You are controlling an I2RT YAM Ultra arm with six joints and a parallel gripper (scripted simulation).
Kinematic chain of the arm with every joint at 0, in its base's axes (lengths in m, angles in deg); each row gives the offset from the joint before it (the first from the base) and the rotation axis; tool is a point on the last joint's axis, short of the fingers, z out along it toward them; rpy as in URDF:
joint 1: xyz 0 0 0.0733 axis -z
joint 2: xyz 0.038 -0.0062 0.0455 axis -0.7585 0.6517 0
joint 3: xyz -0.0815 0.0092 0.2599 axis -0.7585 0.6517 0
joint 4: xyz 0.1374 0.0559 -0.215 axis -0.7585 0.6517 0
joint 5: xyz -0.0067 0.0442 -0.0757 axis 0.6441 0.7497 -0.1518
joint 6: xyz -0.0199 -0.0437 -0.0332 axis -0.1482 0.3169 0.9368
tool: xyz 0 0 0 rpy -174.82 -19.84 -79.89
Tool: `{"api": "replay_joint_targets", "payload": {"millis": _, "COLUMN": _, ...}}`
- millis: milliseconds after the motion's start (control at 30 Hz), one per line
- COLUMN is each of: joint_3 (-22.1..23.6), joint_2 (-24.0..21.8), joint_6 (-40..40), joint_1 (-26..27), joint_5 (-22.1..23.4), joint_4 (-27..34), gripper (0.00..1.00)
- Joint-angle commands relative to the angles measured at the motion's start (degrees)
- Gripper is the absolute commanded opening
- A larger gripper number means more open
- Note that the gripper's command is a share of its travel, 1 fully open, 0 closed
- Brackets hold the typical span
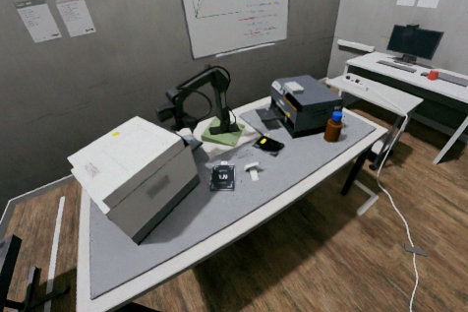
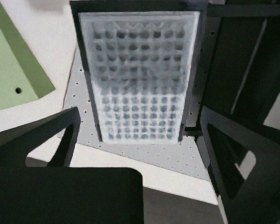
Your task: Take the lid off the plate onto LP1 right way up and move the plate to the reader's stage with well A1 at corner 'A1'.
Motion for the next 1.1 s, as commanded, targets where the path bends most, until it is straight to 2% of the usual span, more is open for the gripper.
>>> {"api": "replay_joint_targets", "payload": {"millis": 0, "joint_3": -2.47, "joint_2": -1.72, "joint_6": 0.63, "joint_1": 0.79, "joint_5": 0.68, "joint_4": 1.94, "gripper": 1.0}}
{"api": "replay_joint_targets", "payload": {"millis": 500, "joint_3": -7.56, "joint_2": 0.77, "joint_6": 1.25, "joint_1": 1.43, "joint_5": 0.57, "joint_4": 6.66, "gripper": 1.0}}
{"api": "replay_joint_targets", "payload": {"millis": 1067, "joint_3": -12.29, "joint_2": 0.5, "joint_6": 1.79, "joint_1": 1.93, "joint_5": 0.35, "joint_4": 10.86, "gripper": 1.0}}
